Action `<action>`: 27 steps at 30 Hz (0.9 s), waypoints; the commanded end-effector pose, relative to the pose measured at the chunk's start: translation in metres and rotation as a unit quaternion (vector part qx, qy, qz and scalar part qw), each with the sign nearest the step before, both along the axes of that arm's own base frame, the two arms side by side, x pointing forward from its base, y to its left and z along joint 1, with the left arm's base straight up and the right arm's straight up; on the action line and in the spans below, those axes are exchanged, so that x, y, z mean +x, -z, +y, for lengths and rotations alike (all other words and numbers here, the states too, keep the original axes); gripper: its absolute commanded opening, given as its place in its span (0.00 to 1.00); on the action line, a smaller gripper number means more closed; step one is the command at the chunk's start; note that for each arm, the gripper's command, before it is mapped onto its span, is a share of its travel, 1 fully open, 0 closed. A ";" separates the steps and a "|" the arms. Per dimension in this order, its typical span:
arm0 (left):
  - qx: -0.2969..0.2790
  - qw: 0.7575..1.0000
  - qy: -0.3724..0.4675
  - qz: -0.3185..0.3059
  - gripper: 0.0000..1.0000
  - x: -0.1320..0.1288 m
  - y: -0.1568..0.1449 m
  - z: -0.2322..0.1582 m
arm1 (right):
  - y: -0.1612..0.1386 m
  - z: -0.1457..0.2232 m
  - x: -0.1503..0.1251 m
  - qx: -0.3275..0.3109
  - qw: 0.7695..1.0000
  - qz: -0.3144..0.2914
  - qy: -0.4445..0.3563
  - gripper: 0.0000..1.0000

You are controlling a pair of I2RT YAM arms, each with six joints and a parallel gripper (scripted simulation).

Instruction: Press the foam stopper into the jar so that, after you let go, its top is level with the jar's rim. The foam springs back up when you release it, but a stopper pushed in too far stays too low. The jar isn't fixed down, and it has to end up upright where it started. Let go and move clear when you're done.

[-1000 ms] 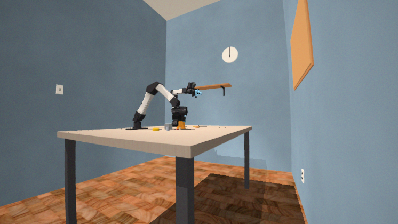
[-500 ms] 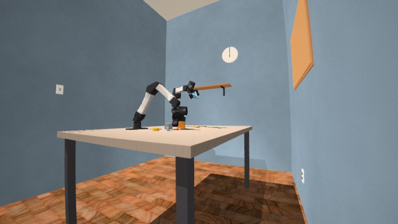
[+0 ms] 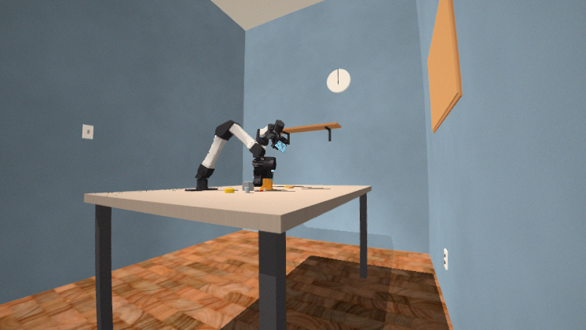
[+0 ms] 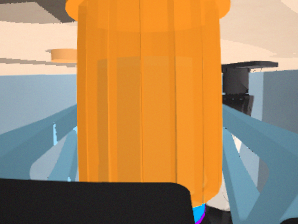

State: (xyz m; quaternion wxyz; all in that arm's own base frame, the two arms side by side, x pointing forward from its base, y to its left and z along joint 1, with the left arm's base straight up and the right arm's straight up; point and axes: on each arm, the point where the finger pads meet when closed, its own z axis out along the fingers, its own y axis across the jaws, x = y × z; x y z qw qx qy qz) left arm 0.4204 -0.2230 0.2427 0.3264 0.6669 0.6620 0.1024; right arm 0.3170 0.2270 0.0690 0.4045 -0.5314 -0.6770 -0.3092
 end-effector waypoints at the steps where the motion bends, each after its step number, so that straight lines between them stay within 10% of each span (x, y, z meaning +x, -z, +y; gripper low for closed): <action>1: 0.082 0.992 0.081 0.050 0.00 -0.017 0.024 -0.015 | -0.013 0.003 0.010 0.011 0.999 -0.045 -0.006 0.64; 18: 0.236 0.900 0.346 0.124 0.00 -0.072 0.082 -0.077 | -0.013 0.003 0.010 0.011 0.999 -0.045 -0.006 0.64; 27: 0.223 0.904 0.342 0.130 0.00 -0.074 0.093 -0.094 | -0.013 0.003 0.010 0.011 0.999 -0.045 -0.006 0.64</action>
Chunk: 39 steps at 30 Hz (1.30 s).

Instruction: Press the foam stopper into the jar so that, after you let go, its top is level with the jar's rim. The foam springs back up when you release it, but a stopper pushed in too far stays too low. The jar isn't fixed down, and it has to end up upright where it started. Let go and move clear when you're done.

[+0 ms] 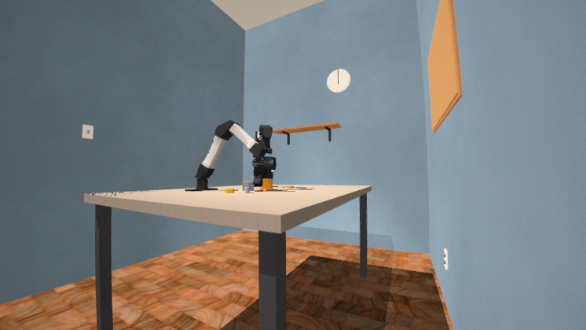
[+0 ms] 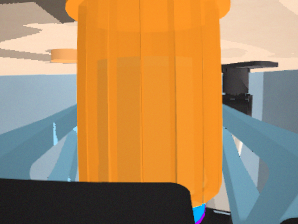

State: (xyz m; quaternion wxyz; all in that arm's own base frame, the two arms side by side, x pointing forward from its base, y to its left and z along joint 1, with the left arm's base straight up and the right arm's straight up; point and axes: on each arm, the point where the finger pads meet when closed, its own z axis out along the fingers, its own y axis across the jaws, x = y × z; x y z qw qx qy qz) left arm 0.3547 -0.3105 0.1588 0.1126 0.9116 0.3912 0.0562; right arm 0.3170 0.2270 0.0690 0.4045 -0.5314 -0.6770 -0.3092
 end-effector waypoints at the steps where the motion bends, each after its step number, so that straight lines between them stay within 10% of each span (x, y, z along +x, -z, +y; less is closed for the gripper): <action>1: 0.015 1.000 0.001 0.027 0.00 -0.011 0.014 -0.003 | -0.013 0.003 0.010 0.011 0.999 -0.045 -0.006 0.64; 39: 0.000 1.000 -0.008 0.007 0.00 -0.002 0.004 0.008 | -0.013 0.003 0.010 0.011 0.999 -0.045 -0.006 0.64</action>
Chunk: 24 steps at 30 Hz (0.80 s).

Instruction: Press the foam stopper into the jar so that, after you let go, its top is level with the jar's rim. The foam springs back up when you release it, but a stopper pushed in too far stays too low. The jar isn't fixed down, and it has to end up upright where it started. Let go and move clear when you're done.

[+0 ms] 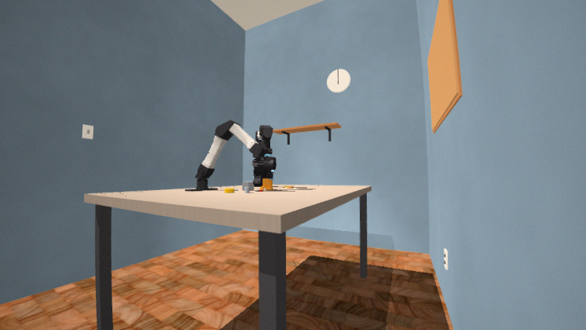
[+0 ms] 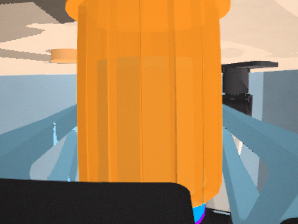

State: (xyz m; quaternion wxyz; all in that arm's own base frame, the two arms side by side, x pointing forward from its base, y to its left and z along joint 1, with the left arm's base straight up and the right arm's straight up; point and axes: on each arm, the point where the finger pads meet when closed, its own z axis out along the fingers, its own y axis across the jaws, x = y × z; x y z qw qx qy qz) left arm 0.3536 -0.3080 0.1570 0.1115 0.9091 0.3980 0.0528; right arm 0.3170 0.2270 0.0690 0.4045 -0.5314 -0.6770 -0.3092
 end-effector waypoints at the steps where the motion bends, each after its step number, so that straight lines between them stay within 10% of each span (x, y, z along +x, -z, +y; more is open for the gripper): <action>1: 0.001 1.000 -0.002 0.002 0.00 -0.001 0.001 0.006 | -0.013 0.003 0.010 0.011 0.999 -0.045 -0.006 0.64; 24: -0.008 1.000 -0.005 -0.008 0.00 0.003 -0.001 0.007 | -0.013 0.003 0.010 0.011 0.999 -0.045 -0.006 0.64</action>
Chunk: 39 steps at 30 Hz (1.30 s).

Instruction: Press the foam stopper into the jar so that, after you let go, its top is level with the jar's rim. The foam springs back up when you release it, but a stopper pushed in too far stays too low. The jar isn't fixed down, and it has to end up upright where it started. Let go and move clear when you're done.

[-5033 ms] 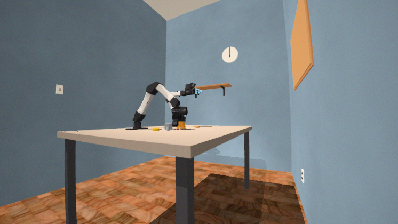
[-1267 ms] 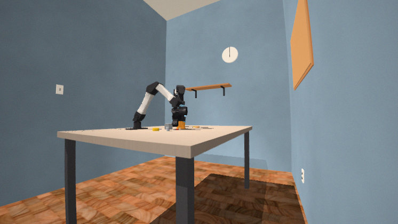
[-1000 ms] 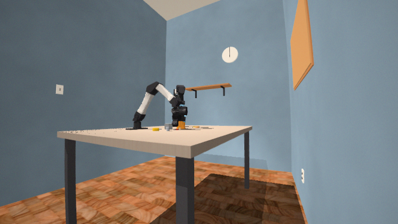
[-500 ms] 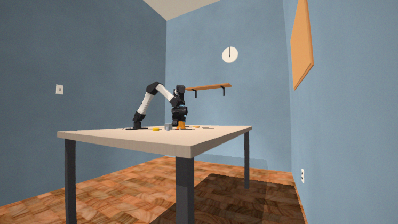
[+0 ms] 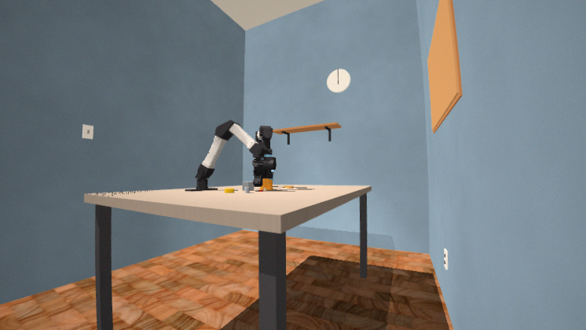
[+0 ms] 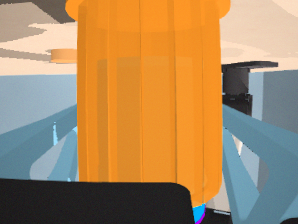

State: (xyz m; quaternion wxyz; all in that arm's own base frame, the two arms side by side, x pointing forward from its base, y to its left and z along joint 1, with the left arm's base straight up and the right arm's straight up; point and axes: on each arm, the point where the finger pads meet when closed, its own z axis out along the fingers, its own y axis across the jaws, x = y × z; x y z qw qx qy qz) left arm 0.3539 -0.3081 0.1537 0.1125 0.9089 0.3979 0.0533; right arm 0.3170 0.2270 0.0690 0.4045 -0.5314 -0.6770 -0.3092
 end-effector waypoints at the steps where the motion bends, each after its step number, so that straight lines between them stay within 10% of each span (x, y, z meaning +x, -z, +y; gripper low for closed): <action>1: -0.003 1.000 -0.005 -0.002 0.00 0.003 0.003 0.007 | -0.013 0.003 0.010 0.011 0.999 -0.045 -0.006 0.64; 39: 0.007 1.000 0.000 0.009 0.00 -0.003 0.038 0.005 | -0.013 0.003 0.010 0.011 0.999 -0.045 -0.006 0.64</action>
